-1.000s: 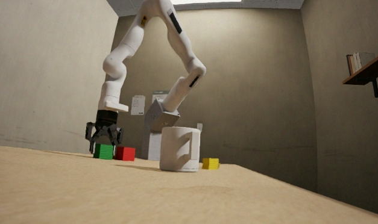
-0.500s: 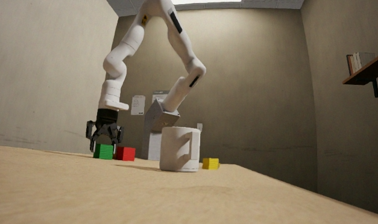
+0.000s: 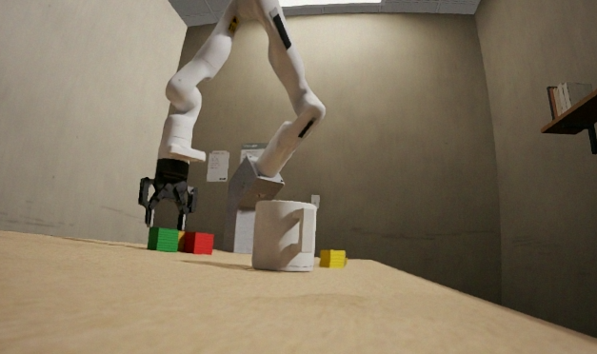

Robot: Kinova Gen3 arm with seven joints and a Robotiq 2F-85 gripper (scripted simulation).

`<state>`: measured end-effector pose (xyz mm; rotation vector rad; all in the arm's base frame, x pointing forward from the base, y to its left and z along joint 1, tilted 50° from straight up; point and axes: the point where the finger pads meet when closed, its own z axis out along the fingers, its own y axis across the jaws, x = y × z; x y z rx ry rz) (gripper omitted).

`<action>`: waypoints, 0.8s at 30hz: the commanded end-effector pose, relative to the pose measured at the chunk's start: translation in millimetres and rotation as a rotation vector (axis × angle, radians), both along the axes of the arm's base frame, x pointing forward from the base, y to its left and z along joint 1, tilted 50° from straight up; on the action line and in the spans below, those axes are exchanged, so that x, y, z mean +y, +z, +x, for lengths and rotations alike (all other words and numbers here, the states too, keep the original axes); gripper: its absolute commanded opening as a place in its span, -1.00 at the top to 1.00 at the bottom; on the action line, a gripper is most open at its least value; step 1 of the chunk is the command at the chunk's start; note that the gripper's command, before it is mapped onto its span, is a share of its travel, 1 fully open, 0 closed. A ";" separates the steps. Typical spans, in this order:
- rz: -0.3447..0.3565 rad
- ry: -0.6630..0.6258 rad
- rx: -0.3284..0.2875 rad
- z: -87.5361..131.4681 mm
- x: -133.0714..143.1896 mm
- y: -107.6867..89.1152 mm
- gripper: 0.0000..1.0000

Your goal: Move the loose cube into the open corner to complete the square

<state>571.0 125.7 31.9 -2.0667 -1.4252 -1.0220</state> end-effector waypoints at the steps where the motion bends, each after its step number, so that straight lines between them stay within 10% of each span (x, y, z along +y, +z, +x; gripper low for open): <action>1: -0.006 -0.008 -0.009 1.7 -8.7 7.6 -0.62; 24: -0.006 -0.008 -0.009 -16.2 -45.0 41.1 -0.62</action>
